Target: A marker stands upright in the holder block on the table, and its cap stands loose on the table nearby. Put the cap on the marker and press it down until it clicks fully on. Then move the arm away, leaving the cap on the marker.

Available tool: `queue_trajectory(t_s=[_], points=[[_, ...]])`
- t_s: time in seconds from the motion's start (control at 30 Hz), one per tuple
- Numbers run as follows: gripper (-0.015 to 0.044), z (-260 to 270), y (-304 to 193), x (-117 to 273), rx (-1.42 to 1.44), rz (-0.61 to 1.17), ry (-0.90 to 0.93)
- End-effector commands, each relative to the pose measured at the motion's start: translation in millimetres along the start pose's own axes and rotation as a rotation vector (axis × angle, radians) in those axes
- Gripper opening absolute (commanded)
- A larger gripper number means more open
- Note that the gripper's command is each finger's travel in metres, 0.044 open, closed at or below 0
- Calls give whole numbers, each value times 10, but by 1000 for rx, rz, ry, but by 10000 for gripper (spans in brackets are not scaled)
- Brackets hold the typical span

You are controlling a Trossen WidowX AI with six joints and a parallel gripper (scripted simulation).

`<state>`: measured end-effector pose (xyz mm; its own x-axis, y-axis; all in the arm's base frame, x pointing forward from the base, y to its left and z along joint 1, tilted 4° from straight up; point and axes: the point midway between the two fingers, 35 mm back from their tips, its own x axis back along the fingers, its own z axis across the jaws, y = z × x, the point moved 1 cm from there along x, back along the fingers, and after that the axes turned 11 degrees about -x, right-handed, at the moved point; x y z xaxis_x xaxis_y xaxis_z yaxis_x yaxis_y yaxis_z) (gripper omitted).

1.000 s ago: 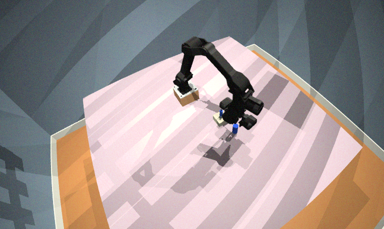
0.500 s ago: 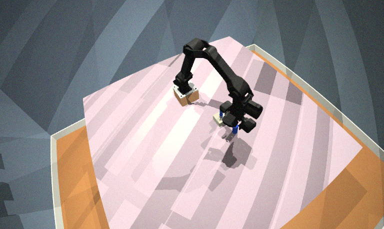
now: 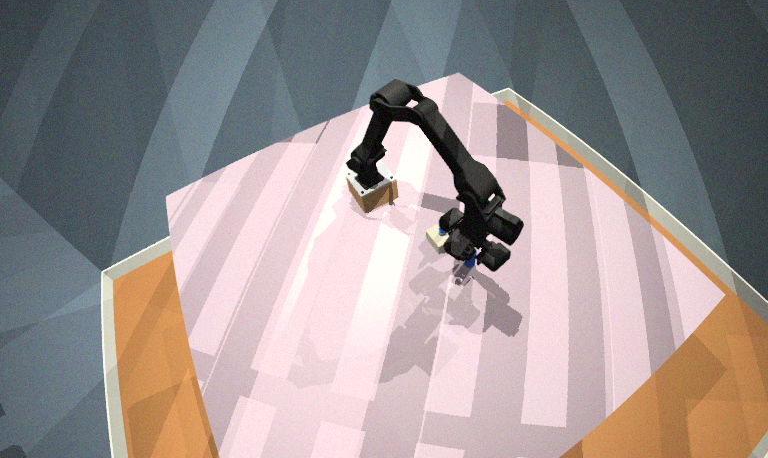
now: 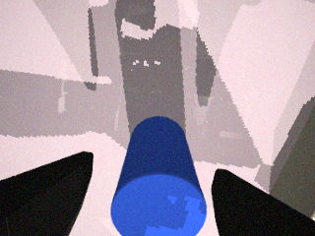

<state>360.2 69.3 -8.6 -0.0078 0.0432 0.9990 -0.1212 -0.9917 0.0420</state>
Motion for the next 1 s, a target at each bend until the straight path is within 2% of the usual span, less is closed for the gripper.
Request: queue_trajectory(t_s=[0.0,0.07,0.2,0.5,0.6,0.97], points=[[239,-10,13,-75,3,-7,-2],[239,-11,13,-85,3,-7,-2],[134,-12,17,-84,3,-7,-2],[74,-13,17,-84,3,-7,-2],[0,-8,14,-26,3,-6,-2],[0,-4,2,420,3,-6,-2]])
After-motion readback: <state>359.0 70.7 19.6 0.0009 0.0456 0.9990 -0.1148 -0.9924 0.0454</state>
